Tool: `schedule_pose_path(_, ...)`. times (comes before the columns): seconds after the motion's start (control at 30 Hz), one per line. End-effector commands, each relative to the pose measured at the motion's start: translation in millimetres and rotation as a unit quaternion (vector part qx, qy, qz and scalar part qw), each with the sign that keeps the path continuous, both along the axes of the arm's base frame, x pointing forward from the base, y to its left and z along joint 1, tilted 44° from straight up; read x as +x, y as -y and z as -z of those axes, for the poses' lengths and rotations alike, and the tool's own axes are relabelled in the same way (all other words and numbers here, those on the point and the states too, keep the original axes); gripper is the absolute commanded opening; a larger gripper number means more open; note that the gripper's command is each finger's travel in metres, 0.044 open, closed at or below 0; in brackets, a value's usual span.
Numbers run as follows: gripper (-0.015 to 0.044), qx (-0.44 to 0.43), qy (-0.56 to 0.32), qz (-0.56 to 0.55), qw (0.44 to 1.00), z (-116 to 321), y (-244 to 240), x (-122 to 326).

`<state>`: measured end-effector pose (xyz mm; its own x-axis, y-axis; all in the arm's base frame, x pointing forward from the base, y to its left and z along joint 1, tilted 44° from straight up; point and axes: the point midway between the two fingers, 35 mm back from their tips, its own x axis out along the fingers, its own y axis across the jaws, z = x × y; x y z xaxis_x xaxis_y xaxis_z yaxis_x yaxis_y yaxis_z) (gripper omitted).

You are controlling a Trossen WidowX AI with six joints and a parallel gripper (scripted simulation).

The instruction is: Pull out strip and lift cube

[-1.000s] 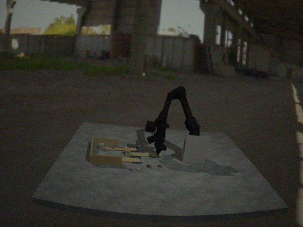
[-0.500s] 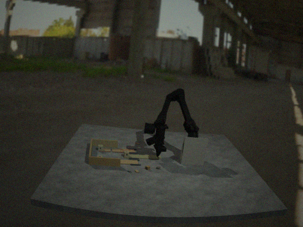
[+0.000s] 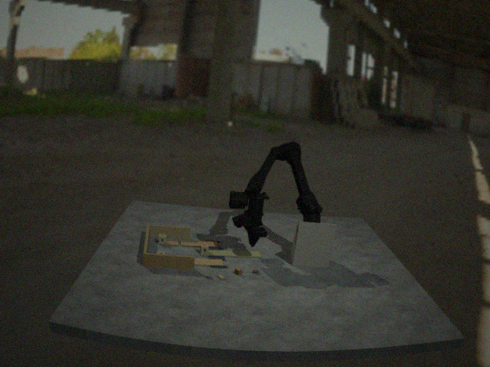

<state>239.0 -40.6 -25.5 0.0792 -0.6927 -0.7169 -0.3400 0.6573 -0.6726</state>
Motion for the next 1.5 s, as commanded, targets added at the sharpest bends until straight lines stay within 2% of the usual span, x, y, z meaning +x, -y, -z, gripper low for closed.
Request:
schedule_pose_path(0.0, 0.021, 0.0, -0.009, -0.012, 1.0, 0, -5, 14)
schedule_pose_path(0.3, 0.044, 0.001, -0.009, -0.012, 1.0, 1, -13, 41)
schedule_pose_path(1.47, 0.044, 0.001, -0.006, -0.012, 1.0, 4, -46, 144)
